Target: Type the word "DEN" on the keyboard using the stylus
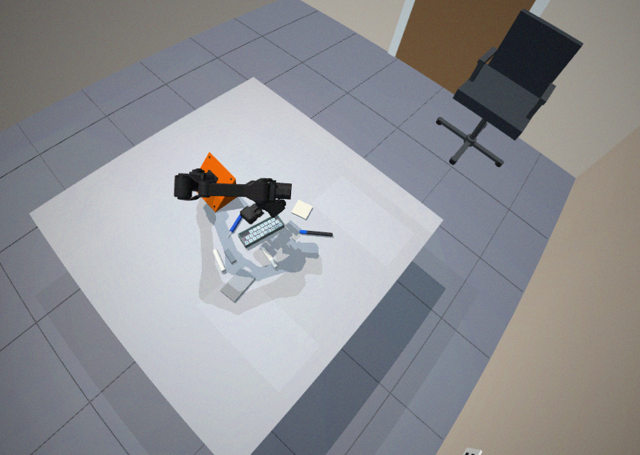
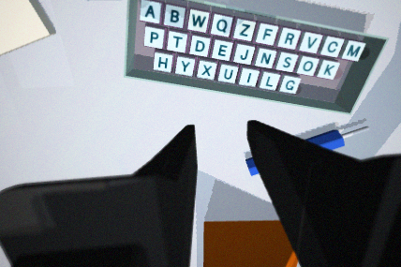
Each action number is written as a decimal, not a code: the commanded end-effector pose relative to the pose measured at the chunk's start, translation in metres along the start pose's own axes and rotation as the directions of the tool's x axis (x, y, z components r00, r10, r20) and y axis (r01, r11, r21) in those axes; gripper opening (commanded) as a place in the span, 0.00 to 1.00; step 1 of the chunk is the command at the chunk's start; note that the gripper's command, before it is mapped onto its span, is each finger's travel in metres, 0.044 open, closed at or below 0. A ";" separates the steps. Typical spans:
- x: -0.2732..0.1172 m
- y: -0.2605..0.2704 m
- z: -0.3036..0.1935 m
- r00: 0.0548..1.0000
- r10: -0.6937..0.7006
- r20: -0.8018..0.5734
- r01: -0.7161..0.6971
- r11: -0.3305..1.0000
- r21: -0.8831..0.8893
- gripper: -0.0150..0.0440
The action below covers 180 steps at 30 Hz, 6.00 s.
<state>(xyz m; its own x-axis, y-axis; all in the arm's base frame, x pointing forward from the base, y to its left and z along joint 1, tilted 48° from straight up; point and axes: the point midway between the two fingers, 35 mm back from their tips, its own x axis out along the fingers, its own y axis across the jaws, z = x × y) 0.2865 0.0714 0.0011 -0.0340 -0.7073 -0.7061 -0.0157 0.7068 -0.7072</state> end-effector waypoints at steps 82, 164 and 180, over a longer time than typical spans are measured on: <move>0.055 -0.124 -0.064 0.890 0.431 -0.146 0.004 -0.329 -0.944 0.51; 0.065 -0.124 -0.063 0.889 0.436 -0.141 0.008 -0.323 -0.946 0.25; 0.042 -0.121 -0.068 0.914 0.385 -0.124 -0.040 -0.218 -0.975 0.25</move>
<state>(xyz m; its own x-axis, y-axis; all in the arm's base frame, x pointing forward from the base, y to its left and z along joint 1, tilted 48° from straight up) 0.2221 -0.0430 0.0594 -0.1743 -0.3446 -0.9224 -0.9552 -0.1682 0.2434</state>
